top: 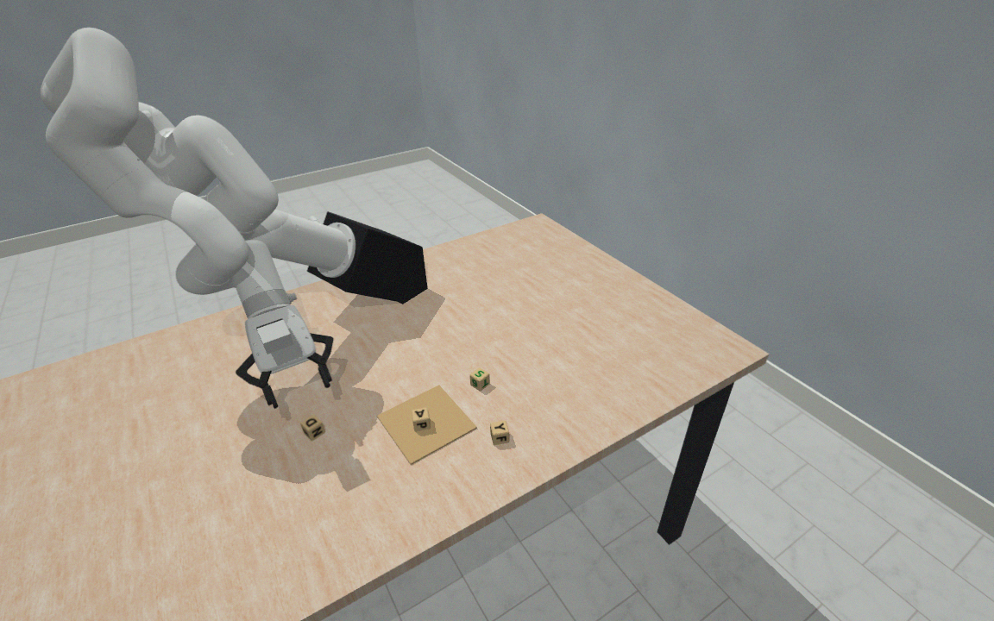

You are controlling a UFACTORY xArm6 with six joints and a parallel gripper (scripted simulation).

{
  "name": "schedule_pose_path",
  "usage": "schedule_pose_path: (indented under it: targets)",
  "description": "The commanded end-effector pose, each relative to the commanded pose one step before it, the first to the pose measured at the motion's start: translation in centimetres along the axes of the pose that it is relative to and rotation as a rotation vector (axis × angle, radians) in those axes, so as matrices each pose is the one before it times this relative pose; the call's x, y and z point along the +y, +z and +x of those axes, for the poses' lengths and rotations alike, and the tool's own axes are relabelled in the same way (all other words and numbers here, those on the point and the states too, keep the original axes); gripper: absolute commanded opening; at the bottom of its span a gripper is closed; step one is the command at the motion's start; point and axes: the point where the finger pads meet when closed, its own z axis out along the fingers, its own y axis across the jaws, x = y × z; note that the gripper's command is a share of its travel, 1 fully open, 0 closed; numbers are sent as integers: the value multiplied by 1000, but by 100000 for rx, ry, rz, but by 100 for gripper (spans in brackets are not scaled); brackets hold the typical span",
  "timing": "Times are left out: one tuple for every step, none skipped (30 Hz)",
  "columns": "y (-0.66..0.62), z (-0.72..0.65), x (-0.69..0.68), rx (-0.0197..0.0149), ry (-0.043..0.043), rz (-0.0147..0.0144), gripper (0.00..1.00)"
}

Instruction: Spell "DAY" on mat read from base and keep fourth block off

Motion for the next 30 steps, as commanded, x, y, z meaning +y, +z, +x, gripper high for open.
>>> schedule_pose_path:
  targets:
    - [77, 222, 137, 184, 9, -572, 100]
    - [59, 156, 93, 78, -7, -465, 100]
    - [83, 218, 132, 93, -11, -657, 100]
    - [109, 282, 176, 93, -16, -867, 100]
    - [135, 345, 221, 68, -23, -1087, 100]
    - [160, 404, 269, 8, -32, -1309, 100]
    - [0, 0, 0, 0, 0, 0, 100]
    - [0, 0, 0, 0, 0, 0, 100]
    - [184, 454, 315, -95, -46, -1524, 100]
    - [205, 493, 360, -248, -65, -1723, 100]
    - [221, 517, 400, -457, -92, -1894, 100]
    - [0, 0, 0, 0, 0, 0, 100]
    - [232, 526, 434, -725, -131, -2026, 100]
    - [0, 0, 0, 0, 0, 0, 100]
    - [237, 517, 459, -1049, -183, -2108, 100]
    - [0, 0, 0, 0, 0, 0, 100]
    - [0, 0, 0, 0, 0, 0, 100]
    - [234, 490, 472, -1424, -252, -2128, 100]
    - [0, 0, 0, 0, 0, 0, 100]
    - [223, 445, 471, -1841, -341, -2077, 100]
    - [0, 0, 0, 0, 0, 0, 100]
    - [0, 0, 0, 0, 0, 0, 100]
    - [203, 385, 455, -2284, -453, -1948, 100]
    - [0, 0, 0, 0, 0, 0, 100]
    - [0, 0, 0, 0, 0, 0, 100]
    - [174, 311, 423, -2738, -590, -1737, 100]
    - [0, 0, 0, 0, 0, 0, 100]
    - [0, 0, 0, 0, 0, 0, 100]
    - [136, 227, 374, -3181, -752, -1447, 100]
    - [0, 0, 0, 0, 0, 0, 100]
